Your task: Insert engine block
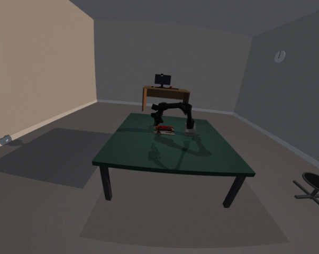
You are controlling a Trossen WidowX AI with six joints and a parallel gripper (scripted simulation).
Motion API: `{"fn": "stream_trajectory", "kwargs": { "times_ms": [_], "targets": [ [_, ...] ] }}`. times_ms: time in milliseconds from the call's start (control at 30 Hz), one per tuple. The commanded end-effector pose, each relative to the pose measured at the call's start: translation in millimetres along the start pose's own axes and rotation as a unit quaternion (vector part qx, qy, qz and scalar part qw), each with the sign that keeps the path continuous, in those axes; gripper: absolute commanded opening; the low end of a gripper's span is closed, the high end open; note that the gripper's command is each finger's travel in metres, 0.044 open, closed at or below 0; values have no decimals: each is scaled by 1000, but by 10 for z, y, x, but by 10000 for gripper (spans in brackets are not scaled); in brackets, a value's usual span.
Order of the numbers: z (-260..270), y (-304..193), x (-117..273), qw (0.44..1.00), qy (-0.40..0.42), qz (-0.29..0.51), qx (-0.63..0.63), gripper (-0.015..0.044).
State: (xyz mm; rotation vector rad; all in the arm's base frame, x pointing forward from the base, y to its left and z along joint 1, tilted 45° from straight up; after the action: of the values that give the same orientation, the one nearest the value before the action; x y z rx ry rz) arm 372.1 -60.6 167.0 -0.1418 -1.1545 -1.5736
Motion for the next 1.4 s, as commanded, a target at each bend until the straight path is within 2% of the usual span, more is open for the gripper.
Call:
{"fn": "stream_trajectory", "kwargs": {
  "times_ms": [0, 333, 600, 1367],
  "targets": [
    [28, -144, 11, 997, -18, -72, -5, 0],
    [144, -473, -58, 974, -47, -221, -5, 0],
    [141, -479, -67, 974, -47, -223, -5, 0],
    [88, -601, -647, 973, -46, -224, -5, 0]
  ]
}}
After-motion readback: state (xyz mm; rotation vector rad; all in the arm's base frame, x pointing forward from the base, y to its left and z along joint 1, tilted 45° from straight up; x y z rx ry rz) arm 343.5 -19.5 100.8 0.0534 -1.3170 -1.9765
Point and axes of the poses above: the point midway between the two fingers, 35 mm back from their tips, its own x axis back along the fingers, its own z axis across the jaws, y = z × x, the point moved 7 cm from there along x, back along the fingers, and after that the axes turned 14 degrees about x, right-handed, at the moved point
